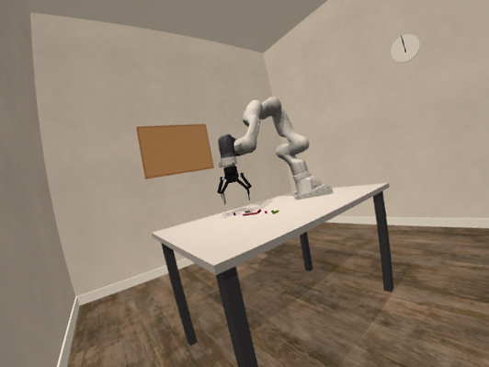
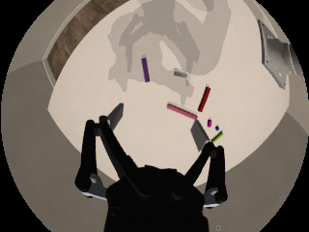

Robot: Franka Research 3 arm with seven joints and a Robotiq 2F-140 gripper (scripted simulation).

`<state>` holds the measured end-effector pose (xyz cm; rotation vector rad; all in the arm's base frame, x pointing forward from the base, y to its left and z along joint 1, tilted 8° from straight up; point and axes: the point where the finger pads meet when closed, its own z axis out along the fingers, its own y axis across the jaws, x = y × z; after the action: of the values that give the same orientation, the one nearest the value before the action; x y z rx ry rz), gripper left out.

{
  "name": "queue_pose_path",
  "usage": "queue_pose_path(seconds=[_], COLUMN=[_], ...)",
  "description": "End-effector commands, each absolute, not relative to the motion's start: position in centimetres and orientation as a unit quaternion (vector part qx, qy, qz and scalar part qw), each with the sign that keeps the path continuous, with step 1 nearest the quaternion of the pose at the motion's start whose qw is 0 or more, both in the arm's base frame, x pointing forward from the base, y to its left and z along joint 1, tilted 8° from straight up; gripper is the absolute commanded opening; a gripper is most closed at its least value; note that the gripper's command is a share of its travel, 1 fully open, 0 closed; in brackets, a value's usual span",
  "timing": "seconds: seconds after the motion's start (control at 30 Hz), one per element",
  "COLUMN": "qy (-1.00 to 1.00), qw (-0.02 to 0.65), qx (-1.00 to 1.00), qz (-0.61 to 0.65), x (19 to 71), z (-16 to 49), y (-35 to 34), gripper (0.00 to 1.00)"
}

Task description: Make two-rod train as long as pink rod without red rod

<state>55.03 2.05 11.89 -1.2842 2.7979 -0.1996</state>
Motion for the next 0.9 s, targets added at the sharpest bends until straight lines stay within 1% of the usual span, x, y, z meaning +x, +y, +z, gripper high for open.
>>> queue_pose_path(seconds=[0.0, 0.87], qy=[0.869, 0.758], qw=[0.026, 0.014], qx=[-0.491, -0.648], qz=[-0.061, -0.064], x=[54.8, 52.8], z=[12.0, 12.3], y=[1.8, 0.7], gripper=[1.00, 1.00])
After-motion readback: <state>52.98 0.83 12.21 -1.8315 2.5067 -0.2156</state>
